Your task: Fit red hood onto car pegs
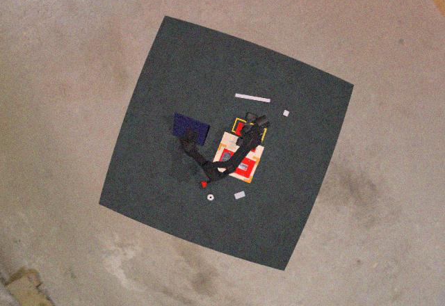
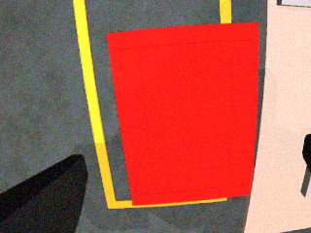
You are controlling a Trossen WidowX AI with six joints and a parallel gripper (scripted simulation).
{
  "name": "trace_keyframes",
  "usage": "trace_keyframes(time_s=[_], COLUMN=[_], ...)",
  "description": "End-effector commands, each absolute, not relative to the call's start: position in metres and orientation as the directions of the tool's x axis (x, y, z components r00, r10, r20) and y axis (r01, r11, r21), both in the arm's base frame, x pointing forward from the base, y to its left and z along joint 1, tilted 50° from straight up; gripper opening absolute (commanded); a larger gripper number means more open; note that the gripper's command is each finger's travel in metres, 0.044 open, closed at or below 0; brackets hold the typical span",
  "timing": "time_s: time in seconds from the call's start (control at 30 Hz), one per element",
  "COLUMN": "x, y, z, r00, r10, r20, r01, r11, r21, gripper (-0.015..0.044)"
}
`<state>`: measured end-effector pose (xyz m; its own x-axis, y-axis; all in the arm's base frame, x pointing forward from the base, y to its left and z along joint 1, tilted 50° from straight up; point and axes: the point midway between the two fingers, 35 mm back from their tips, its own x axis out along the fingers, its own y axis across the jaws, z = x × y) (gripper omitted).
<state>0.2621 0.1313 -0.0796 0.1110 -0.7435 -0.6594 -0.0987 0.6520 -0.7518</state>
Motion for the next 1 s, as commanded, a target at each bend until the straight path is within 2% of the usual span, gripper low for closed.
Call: trace_keyframes(time_s=[0.0,0.97], x=[0.263,0.265], y=[0.129,0.11], z=[-0.082,-0.097], r00=[0.116,0.116], r10=[-0.744,-0.746], r20=[-0.658,-0.656], r01=[-0.103,-0.102], r11=[0.65,0.648], r21=[-0.753,-0.755], gripper=[0.044,0.044])
